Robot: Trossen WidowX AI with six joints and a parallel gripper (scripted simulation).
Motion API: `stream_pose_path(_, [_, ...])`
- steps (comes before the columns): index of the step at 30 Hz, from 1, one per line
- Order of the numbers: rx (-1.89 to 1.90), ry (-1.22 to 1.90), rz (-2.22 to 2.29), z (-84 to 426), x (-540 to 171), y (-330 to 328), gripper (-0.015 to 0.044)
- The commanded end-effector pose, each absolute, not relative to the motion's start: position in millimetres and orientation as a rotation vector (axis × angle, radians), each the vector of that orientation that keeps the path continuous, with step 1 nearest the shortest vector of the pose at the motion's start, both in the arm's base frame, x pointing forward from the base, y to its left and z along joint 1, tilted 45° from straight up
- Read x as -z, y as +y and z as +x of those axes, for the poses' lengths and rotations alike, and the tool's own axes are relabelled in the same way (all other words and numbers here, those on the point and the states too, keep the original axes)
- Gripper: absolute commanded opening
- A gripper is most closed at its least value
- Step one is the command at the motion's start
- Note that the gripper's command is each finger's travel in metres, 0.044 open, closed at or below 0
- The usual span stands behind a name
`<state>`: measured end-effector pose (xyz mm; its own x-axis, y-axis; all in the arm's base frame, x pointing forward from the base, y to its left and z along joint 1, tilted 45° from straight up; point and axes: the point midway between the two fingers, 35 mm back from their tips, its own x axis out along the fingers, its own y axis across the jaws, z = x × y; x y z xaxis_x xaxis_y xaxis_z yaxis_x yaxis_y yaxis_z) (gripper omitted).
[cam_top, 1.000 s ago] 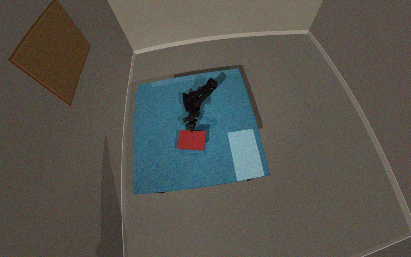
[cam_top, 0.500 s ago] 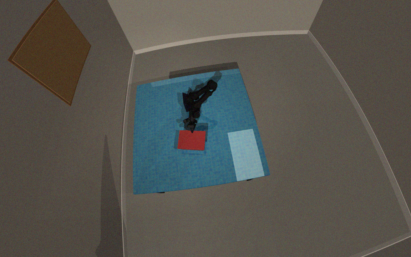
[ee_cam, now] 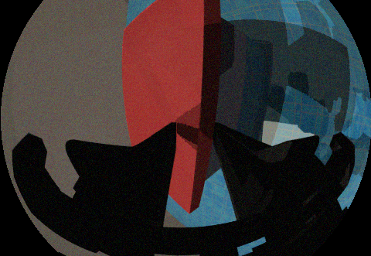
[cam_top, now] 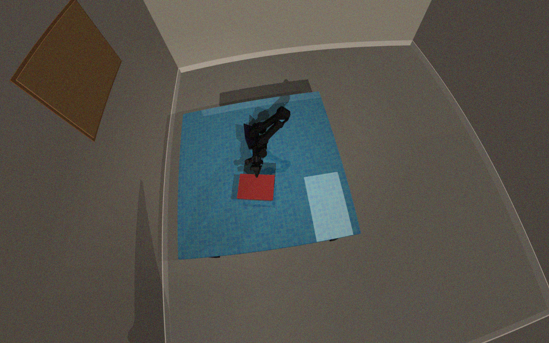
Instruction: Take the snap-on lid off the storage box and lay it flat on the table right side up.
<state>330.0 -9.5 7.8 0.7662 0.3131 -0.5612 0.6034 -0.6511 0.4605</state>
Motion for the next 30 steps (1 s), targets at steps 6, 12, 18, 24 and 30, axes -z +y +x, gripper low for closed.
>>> stream_pose_path(6, [0.582, 0.682, 2.307, 329.9, -9.1, -10.9, 0.0])
stream_pose_path(12, [0.582, 0.682, 2.307, 329.8, -10.0, -11.7, 0.0])
stream_pose_path(18, [0.582, 0.682, 2.307, 329.1, -11.0, -12.4, 0.0])
stream_pose_path(24, [0.582, 0.682, 2.307, 328.7, -11.9, -13.3, 0.0])
stream_pose_path(30, [0.582, 0.682, 2.307, 328.4, -12.7, -14.1, 0.0])
